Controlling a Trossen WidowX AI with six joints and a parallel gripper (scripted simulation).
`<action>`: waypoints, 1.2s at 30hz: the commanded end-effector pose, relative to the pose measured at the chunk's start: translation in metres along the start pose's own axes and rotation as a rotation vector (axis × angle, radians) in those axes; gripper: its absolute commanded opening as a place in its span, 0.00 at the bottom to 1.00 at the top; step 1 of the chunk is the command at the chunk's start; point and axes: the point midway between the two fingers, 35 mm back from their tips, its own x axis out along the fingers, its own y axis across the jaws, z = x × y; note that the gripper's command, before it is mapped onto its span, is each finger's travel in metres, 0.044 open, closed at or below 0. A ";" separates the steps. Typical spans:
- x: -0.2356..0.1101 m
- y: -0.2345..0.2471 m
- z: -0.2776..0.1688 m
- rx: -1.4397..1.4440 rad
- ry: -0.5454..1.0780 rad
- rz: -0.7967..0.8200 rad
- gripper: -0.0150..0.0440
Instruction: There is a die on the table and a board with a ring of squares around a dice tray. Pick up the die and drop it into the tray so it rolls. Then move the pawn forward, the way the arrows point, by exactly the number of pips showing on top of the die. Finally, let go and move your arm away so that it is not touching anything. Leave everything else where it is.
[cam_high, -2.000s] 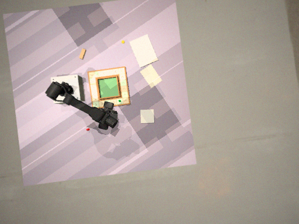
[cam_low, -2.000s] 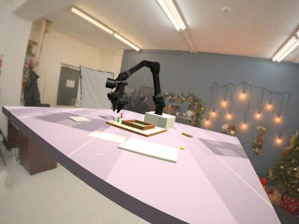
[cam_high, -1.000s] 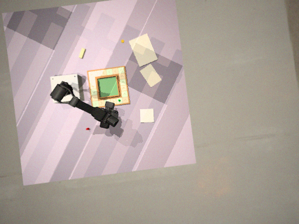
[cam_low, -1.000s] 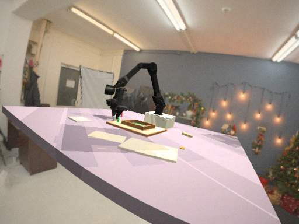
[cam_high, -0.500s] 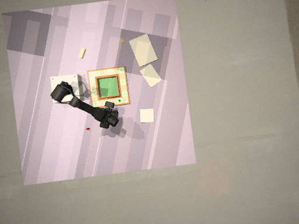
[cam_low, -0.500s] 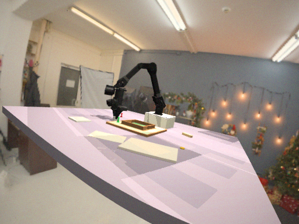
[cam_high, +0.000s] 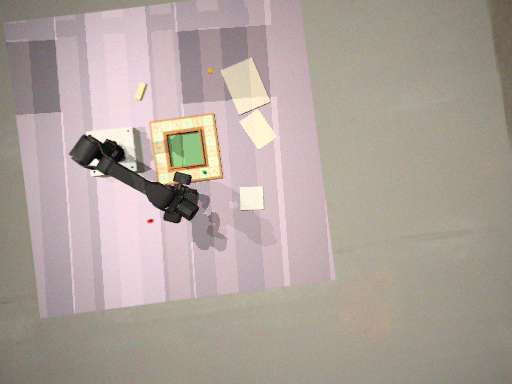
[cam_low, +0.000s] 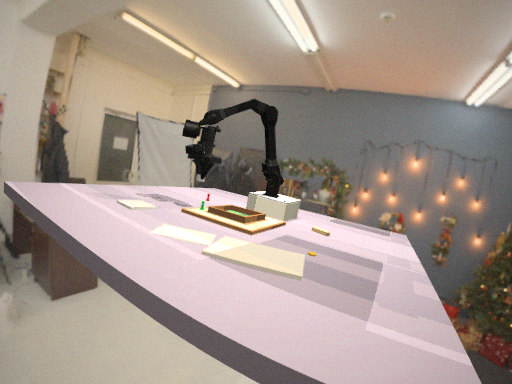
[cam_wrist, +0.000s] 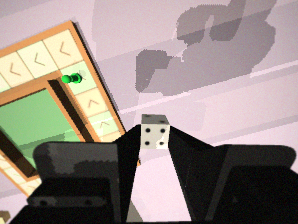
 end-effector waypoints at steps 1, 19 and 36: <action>-0.018 0.002 -0.003 -0.005 -0.003 0.003 0.25; -0.003 0.083 -0.009 -0.139 -0.002 0.008 0.25; 0.014 0.166 -0.041 -0.296 -0.002 0.016 0.25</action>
